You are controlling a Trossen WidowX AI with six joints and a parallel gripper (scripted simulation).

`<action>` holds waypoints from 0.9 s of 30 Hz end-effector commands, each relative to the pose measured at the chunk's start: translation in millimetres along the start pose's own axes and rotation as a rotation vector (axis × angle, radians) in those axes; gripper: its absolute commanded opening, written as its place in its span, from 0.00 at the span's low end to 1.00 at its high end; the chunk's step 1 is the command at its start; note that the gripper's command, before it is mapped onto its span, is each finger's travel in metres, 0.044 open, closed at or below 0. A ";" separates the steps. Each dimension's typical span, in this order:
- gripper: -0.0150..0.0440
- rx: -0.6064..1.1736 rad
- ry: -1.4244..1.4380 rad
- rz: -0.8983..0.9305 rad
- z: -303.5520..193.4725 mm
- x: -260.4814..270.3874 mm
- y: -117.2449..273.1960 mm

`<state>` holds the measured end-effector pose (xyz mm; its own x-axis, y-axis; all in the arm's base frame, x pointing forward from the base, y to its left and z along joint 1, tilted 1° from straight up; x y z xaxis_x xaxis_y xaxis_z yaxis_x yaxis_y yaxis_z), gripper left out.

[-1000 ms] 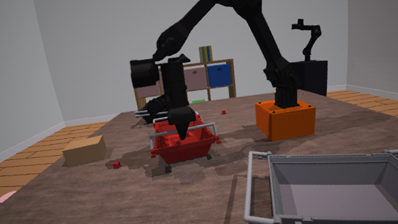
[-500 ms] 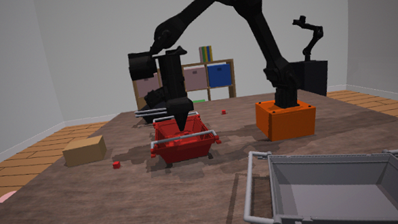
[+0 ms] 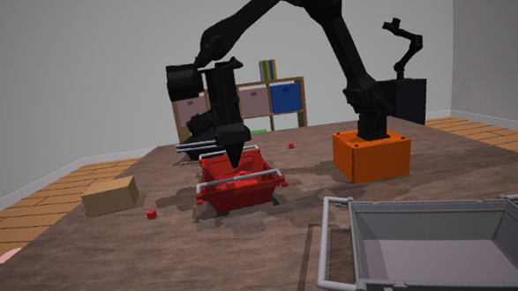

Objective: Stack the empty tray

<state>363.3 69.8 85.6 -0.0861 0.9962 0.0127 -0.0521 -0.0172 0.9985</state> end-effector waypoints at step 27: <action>0.40 0.000 0.000 0.000 -3.4 -0.7 143.5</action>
<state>360.9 68.3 197.6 -0.0831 0.9965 0.0112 -0.0379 -0.0144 0.9992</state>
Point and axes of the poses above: the point midway between the two fingers, 35 mm back from their tips, its own y axis back along the fingers, its own x axis across the jaws, z = x × y, the point moved 3 cm from there along y, back along the fingers, and after that the axes turned 3 degrees about -y, right-handed, at the moved point
